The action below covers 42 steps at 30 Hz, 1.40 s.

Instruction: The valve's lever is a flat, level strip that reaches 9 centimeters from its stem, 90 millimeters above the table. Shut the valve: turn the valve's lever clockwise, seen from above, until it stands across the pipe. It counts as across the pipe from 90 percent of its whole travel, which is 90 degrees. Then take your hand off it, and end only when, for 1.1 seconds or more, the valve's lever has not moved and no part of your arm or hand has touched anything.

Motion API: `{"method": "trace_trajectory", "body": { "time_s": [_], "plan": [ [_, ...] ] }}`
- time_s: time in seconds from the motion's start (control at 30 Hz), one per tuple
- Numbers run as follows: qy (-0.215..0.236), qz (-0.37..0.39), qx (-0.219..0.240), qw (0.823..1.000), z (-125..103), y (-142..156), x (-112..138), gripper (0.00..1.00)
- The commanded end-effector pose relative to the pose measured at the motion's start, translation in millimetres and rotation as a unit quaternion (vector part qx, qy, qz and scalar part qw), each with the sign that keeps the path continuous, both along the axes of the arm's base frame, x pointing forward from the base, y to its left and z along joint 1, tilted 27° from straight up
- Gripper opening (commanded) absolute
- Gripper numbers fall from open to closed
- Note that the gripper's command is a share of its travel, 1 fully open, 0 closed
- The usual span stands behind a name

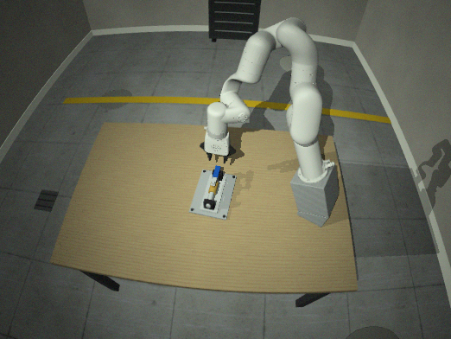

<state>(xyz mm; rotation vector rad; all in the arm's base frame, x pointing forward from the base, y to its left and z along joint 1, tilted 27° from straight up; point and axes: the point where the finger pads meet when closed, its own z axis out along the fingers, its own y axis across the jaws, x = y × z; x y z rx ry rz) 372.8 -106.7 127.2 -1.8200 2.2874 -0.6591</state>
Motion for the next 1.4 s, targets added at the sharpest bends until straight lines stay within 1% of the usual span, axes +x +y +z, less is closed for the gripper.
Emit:
{"method": "trace_trajectory", "body": {
  "time_s": [0.0,0.93,1.23,1.37],
  "plan": [
    [-0.001,0.000,0.000,1.000,1,0,1,0.68],
    [-0.001,0.000,0.000,1.000,1,0,1,0.68],
    [-0.001,0.000,0.000,1.000,-5,-2,3,0.68],
    [-0.001,0.000,0.000,1.000,-11,-3,6,0.68]
  ]
}}
